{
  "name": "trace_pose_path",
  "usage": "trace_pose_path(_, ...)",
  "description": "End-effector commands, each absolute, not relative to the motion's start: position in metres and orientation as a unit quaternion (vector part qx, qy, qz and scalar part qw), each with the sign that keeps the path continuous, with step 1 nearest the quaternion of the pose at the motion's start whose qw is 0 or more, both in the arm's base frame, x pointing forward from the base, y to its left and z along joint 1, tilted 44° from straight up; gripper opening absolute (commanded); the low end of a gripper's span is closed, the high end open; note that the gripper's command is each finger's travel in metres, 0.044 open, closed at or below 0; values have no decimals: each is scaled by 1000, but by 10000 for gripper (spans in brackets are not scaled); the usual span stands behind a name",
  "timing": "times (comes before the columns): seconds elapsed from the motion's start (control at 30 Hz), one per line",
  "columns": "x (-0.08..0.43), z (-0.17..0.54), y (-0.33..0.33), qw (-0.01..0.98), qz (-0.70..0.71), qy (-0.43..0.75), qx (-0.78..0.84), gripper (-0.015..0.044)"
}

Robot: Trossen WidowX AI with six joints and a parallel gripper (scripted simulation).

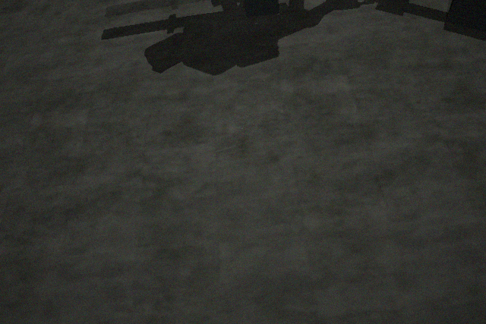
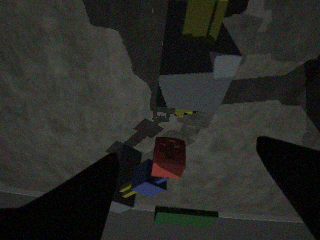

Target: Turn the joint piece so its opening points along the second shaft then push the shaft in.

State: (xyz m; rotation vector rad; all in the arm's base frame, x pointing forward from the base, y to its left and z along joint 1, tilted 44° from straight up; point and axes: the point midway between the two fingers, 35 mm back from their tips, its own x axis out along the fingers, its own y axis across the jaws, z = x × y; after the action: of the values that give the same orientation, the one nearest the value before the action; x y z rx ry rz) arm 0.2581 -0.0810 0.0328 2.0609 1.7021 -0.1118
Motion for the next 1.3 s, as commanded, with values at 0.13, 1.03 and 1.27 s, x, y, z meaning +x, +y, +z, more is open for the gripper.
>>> trace_pose_path(0.13, 258, 7, -107, 347, 10, 623, 701, 440)
trace_pose_path(1.03, 240, -81, -204, 660, 160, 610, 409, 440)
trace_pose_path(1.27, 232, -102, -228, 704, 189, 605, 321, 440)
